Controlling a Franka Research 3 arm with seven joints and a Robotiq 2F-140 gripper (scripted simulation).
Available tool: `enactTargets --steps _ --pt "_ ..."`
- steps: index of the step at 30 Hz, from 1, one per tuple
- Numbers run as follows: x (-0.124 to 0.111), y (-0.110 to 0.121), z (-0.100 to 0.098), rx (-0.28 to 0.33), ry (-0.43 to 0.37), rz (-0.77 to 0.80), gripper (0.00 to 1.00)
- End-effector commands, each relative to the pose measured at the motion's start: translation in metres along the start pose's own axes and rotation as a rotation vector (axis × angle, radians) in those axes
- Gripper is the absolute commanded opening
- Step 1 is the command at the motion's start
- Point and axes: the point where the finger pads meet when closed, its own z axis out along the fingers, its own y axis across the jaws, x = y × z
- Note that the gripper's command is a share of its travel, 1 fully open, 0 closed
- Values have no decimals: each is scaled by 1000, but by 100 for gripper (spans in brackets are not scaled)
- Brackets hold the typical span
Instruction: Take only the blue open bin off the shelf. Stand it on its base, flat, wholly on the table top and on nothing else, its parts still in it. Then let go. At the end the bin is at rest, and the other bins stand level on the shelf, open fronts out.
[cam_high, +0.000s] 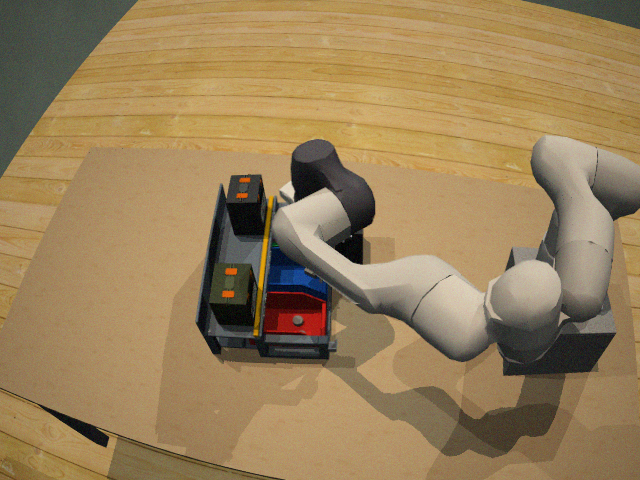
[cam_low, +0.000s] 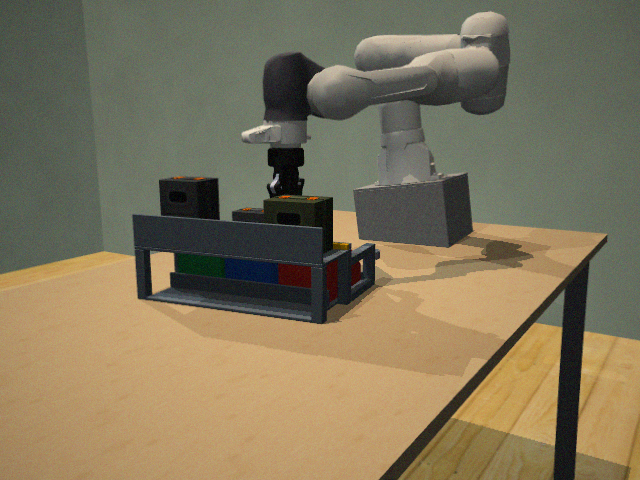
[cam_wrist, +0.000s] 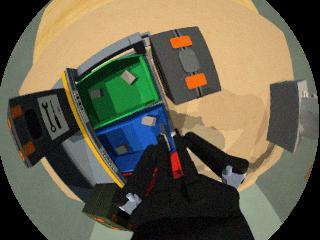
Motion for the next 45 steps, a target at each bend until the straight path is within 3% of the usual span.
enactTargets --steps 1,45 --pt "-1 -1 -6 3 -1 -9 0" --pt "-3 -3 -23 3 -1 -9 0"
